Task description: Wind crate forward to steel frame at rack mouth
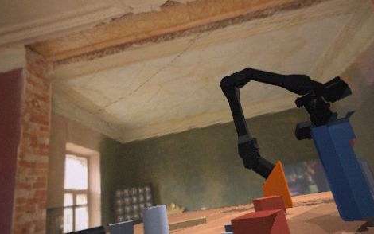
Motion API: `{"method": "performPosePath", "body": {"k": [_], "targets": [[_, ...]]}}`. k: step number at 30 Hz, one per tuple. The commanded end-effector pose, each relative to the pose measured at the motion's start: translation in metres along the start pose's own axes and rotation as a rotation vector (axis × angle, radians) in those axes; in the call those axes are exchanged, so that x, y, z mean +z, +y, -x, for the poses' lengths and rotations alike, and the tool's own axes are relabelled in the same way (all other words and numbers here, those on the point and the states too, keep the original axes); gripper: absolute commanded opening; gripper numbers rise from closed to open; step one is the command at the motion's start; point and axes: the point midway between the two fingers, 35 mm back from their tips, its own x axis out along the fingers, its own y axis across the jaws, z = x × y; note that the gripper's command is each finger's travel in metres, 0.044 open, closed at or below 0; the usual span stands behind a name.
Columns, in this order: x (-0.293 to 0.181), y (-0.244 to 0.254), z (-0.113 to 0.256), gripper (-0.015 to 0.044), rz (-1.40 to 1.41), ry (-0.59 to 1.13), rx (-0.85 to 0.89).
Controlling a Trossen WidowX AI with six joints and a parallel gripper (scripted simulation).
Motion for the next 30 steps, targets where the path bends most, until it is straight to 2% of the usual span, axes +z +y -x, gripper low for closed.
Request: {"method": "performPosePath", "body": {"k": [1,30], "targets": [[-0.001,0.01,-0.004,0.0,0.0,-0.001,0.018],[-0.017,0.043,-0.011,0.0,0.0,0.0,0.021]]}}
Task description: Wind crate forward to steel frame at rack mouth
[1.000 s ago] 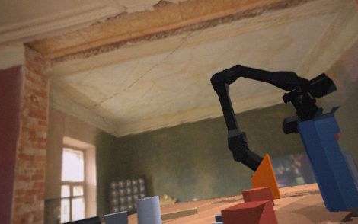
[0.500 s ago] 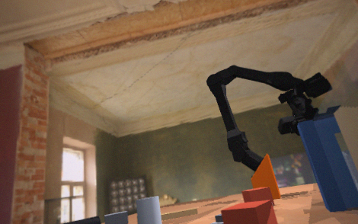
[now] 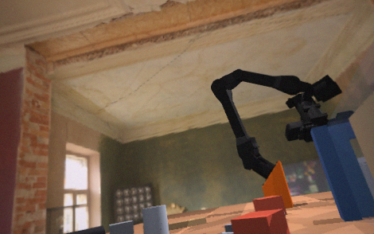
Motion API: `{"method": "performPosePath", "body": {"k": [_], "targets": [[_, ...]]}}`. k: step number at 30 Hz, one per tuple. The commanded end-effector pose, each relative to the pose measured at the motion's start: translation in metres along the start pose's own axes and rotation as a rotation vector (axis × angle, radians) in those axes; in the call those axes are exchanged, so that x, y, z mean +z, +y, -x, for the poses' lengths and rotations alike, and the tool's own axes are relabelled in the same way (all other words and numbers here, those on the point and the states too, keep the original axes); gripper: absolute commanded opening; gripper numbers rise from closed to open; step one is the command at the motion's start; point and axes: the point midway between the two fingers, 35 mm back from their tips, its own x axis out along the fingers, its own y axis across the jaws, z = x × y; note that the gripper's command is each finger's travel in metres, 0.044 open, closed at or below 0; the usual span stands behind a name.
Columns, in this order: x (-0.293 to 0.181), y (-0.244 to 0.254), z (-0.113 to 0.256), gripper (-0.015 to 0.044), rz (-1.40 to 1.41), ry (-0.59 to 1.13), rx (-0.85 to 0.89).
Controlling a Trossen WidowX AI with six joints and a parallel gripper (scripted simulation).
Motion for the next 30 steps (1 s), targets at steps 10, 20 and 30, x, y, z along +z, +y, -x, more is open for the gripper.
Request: {"method": "performPosePath", "body": {"k": [10,20,30], "targets": [[-0.013,0.02,-0.01,0.0,-0.006,0.008,0.023],[-0.022,0.029,-0.014,0.0,-0.006,0.009,0.024],[-0.032,0.036,-0.018,0.0,-0.007,0.009,0.025]]}}
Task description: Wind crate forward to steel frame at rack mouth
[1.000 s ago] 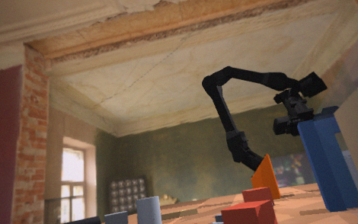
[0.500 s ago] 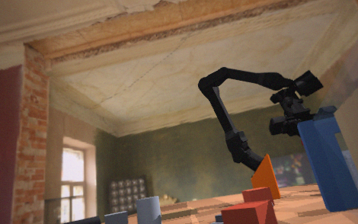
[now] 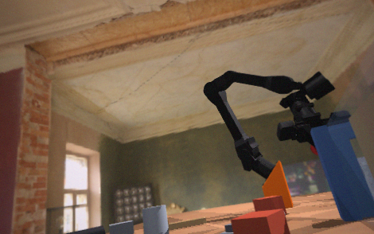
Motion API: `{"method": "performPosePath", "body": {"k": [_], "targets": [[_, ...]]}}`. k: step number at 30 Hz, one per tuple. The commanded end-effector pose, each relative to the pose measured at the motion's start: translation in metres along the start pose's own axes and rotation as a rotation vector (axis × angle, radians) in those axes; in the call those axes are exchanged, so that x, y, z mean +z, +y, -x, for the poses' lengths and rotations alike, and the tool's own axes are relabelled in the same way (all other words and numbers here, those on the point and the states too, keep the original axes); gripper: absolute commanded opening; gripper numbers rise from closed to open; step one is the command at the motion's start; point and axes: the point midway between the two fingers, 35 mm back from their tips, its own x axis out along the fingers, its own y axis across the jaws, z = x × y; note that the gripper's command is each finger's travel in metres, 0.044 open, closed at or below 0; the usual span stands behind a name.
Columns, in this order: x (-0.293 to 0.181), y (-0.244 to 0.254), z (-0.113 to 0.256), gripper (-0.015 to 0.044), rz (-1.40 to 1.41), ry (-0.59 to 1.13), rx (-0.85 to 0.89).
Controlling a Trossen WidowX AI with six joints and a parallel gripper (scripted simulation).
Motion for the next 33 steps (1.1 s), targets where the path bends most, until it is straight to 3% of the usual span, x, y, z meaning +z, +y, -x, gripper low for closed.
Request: {"method": "performPosePath", "body": {"k": [1,33], "targets": [[-0.005,0.004,-0.005,0.0,-0.01,-0.002,-0.001],[-0.041,0.017,-0.022,0.0,-0.011,0.0,0.002]]}}
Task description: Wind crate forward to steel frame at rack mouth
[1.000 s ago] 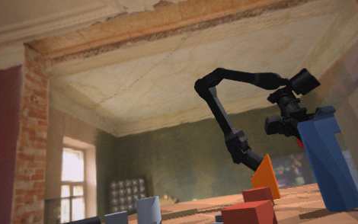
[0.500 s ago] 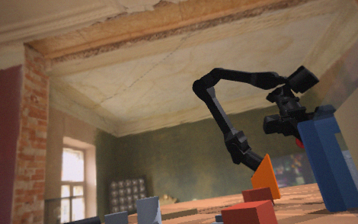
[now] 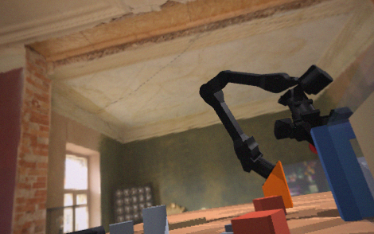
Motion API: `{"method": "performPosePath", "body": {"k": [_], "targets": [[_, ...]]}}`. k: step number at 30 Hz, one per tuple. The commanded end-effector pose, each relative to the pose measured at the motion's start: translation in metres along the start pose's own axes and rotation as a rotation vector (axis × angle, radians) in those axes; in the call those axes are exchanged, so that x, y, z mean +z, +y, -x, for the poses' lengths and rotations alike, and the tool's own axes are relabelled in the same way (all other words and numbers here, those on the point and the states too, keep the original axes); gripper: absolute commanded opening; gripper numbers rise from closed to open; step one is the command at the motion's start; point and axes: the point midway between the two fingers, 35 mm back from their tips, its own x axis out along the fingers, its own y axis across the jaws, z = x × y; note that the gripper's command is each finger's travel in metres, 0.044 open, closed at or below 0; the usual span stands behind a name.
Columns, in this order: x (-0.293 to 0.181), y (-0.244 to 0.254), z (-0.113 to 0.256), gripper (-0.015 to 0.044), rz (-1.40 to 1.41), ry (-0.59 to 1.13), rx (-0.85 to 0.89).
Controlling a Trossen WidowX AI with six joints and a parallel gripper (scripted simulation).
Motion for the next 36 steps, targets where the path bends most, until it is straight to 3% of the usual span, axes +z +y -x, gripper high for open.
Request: {"method": "performPosePath", "body": {"k": [1,36], "targets": [[-0.006,0.0,-0.006,0.0,-0.006,-0.004,0.003],[-0.046,-0.005,-0.025,0.0,-0.009,-0.002,0.004]]}}
